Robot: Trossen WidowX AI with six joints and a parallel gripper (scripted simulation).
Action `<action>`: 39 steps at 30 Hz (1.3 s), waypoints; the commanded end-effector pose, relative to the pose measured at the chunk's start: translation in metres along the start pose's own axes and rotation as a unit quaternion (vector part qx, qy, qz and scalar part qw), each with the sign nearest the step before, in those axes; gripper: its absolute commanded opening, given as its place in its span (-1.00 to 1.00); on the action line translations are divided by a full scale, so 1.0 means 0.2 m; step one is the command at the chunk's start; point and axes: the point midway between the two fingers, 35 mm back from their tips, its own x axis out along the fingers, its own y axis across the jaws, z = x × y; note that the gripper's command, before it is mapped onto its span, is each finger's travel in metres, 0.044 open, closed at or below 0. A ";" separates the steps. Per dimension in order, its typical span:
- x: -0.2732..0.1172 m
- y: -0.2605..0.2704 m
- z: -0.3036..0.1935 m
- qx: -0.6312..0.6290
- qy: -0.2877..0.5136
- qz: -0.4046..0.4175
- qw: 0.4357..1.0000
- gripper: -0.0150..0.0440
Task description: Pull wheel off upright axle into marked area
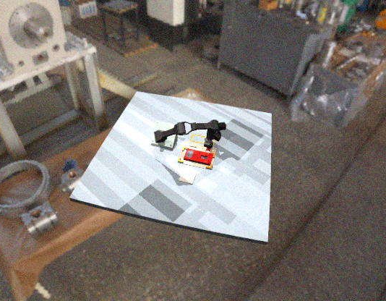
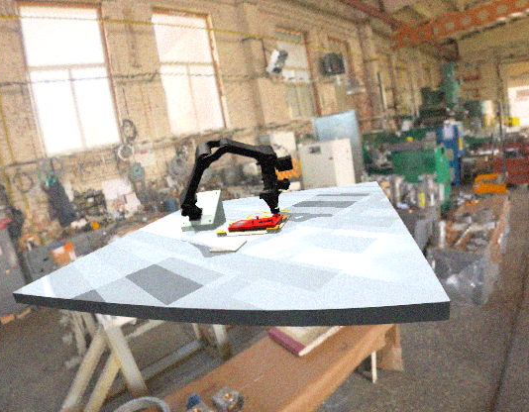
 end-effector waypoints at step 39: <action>-0.05 0.00 0.00 0.000 0.000 0.000 1.000 -0.49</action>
